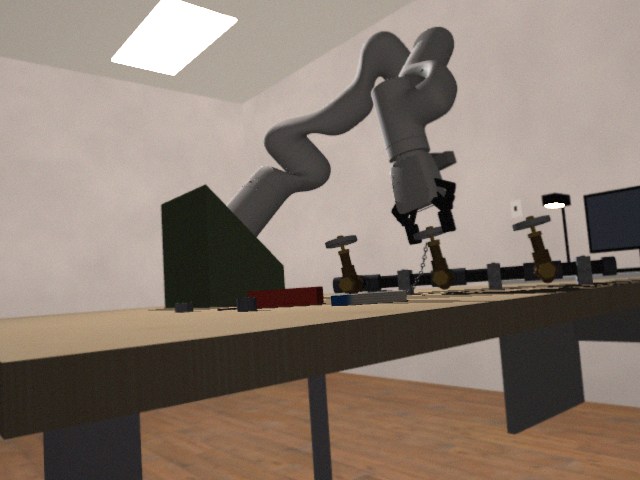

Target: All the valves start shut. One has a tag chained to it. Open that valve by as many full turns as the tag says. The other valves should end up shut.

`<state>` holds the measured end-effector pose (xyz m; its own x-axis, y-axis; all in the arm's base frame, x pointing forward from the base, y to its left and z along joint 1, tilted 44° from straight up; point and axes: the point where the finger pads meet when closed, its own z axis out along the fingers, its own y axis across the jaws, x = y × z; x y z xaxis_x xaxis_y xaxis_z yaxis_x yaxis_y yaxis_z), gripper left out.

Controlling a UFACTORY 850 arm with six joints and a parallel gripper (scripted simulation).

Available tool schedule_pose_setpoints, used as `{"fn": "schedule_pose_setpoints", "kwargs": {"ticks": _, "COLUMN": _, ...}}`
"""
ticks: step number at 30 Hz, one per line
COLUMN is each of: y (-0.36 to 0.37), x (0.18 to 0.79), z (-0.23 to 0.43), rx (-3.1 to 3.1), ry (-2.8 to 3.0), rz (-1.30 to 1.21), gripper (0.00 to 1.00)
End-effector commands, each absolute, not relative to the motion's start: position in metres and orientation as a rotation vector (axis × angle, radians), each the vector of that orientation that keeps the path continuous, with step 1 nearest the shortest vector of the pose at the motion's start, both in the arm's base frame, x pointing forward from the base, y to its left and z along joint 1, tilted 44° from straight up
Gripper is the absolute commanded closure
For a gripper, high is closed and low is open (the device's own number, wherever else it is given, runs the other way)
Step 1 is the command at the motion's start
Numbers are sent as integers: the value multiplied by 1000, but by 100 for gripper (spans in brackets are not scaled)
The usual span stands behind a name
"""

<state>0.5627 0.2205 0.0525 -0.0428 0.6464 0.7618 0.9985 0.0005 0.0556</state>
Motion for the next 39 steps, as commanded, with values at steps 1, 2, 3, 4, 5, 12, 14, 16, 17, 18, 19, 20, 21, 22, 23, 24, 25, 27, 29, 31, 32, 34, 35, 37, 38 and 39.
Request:
{"fn": "schedule_pose_setpoints", "kwargs": {"ticks": 1, "y": 220, "x": 563, "z": 53, "rx": -1700, "ry": -1743, "rz": -845, "gripper": 0}}
{"fn": "schedule_pose_setpoints", "kwargs": {"ticks": 2, "y": 220, "x": 563, "z": 53, "rx": -1700, "ry": -1743, "rz": -845, "gripper": 0}}
{"fn": "schedule_pose_setpoints", "kwargs": {"ticks": 3, "y": 220, "x": 563, "z": 53, "rx": -1700, "ry": -1743, "rz": -845, "gripper": 0}}
{"fn": "schedule_pose_setpoints", "kwargs": {"ticks": 4, "y": 220, "x": 563, "z": 53, "rx": -1700, "ry": -1743, "rz": -845, "gripper": 0}}
{"fn": "schedule_pose_setpoints", "kwargs": {"ticks": 5, "y": 220, "x": 563, "z": 53, "rx": -1700, "ry": -1743, "rz": -845, "gripper": 0}}
{"fn": "schedule_pose_setpoints", "kwargs": {"ticks": 12, "y": 220, "x": 563, "z": 53, "rx": -1700, "ry": -1743, "rz": -845, "gripper": 0}}
{"fn": "schedule_pose_setpoints", "kwargs": {"ticks": 14, "y": 220, "x": 563, "z": 53, "rx": -1700, "ry": -1743, "rz": -845, "gripper": 0}}
{"fn": "schedule_pose_setpoints", "kwargs": {"ticks": 16, "y": 220, "x": 563, "z": 53, "rx": -1700, "ry": -1743, "rz": -845, "gripper": 0}}
{"fn": "schedule_pose_setpoints", "kwargs": {"ticks": 17, "y": 220, "x": 563, "z": 53, "rx": -1700, "ry": -1743, "rz": -845, "gripper": 0}}
{"fn": "schedule_pose_setpoints", "kwargs": {"ticks": 18, "y": 220, "x": 563, "z": 53, "rx": -1700, "ry": -1743, "rz": -845, "gripper": 0}}
{"fn": "schedule_pose_setpoints", "kwargs": {"ticks": 19, "y": 220, "x": 563, "z": 53, "rx": -1701, "ry": -1742, "rz": -845, "gripper": 0}}
{"fn": "schedule_pose_setpoints", "kwargs": {"ticks": 20, "y": 220, "x": 563, "z": 53, "rx": -1702, "ry": -1740, "rz": -844, "gripper": 0}}
{"fn": "schedule_pose_setpoints", "kwargs": {"ticks": 21, "y": 220, "x": 563, "z": 53, "rx": -1704, "ry": -1737, "rz": -843, "gripper": 0}}
{"fn": "schedule_pose_setpoints", "kwargs": {"ticks": 22, "y": 220, "x": 563, "z": 53, "rx": -1708, "ry": -1731, "rz": -840, "gripper": 0}}
{"fn": "schedule_pose_setpoints", "kwargs": {"ticks": 23, "y": 220, "x": 563, "z": 53, "rx": -1714, "ry": -1724, "rz": -837, "gripper": 0}}
{"fn": "schedule_pose_setpoints", "kwargs": {"ticks": 24, "y": 220, "x": 563, "z": 53, "rx": -1714, "ry": -1724, "rz": -837, "gripper": 0}}
{"fn": "schedule_pose_setpoints", "kwargs": {"ticks": 25, "y": 220, "x": 563, "z": 53, "rx": -1714, "ry": -1724, "rz": -837, "gripper": 0}}
{"fn": "schedule_pose_setpoints", "kwargs": {"ticks": 27, "y": 220, "x": 563, "z": 53, "rx": -1732, "ry": -1699, "rz": -826, "gripper": 0}}
{"fn": "schedule_pose_setpoints", "kwargs": {"ticks": 29, "y": 220, "x": 563, "z": 53, "rx": -1758, "ry": -1662, "rz": -809, "gripper": 0}}
{"fn": "schedule_pose_setpoints", "kwargs": {"ticks": 31, "y": 220, "x": 563, "z": 53, "rx": -1794, "ry": -1609, "rz": -786, "gripper": 0}}
{"fn": "schedule_pose_setpoints", "kwargs": {"ticks": 32, "y": 220, "x": 563, "z": 53, "rx": -1815, "ry": -1577, "rz": -771, "gripper": 0}}
{"fn": "schedule_pose_setpoints", "kwargs": {"ticks": 34, "y": 220, "x": 563, "z": 53, "rx": -1863, "ry": -1499, "rz": -736, "gripper": 0}}
{"fn": "schedule_pose_setpoints", "kwargs": {"ticks": 35, "y": 220, "x": 563, "z": 53, "rx": -1890, "ry": -1454, "rz": -716, "gripper": 0}}
{"fn": "schedule_pose_setpoints", "kwargs": {"ticks": 37, "y": 220, "x": 563, "z": 53, "rx": -1947, "ry": -1351, "rz": -669, "gripper": 0}}
{"fn": "schedule_pose_setpoints", "kwargs": {"ticks": 38, "y": 220, "x": 563, "z": 53, "rx": -1976, "ry": -1292, "rz": -643, "gripper": 0}}
{"fn": "schedule_pose_setpoints", "kwargs": {"ticks": 39, "y": 220, "x": 563, "z": 53, "rx": -2006, "ry": -1230, "rz": -615, "gripper": 0}}
